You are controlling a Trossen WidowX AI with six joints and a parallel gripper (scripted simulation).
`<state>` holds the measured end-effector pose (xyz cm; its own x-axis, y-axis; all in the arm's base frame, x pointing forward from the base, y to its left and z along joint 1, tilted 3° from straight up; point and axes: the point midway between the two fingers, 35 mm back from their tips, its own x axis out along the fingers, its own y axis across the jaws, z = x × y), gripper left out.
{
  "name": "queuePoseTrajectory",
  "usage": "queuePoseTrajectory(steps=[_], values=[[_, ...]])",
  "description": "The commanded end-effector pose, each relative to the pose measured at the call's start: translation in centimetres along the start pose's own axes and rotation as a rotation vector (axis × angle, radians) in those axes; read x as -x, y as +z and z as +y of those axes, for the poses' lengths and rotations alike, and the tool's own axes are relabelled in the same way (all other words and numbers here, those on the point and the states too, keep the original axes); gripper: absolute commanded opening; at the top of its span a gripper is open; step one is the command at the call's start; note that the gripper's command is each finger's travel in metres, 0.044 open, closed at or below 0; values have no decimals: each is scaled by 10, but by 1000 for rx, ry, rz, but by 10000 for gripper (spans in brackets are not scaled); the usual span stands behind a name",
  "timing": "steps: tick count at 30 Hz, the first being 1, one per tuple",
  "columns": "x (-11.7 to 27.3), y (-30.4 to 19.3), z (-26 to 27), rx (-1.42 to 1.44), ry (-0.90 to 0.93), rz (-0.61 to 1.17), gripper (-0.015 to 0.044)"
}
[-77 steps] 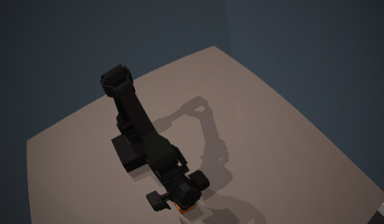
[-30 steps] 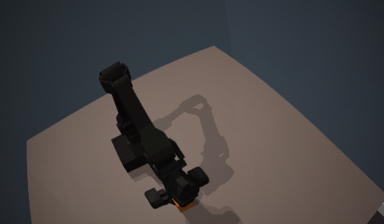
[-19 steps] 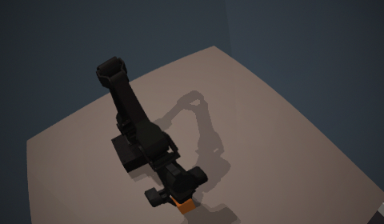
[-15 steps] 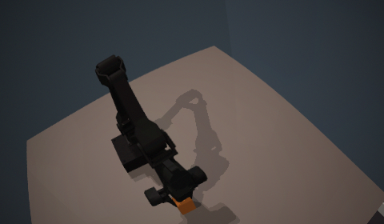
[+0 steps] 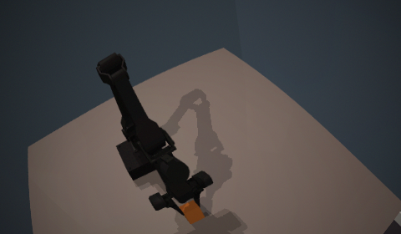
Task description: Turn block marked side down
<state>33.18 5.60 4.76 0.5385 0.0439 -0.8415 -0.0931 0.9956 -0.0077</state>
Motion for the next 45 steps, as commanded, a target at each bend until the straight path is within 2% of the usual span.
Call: queuePoseTrajectory(steps=[1, 22, 45], values=[[2, 2, -1, 1, -4, -26, 0], [-35, -2, 1, 6, -3, -300, 0], [-22, -15, -1, 3, -4, -570, 0]])
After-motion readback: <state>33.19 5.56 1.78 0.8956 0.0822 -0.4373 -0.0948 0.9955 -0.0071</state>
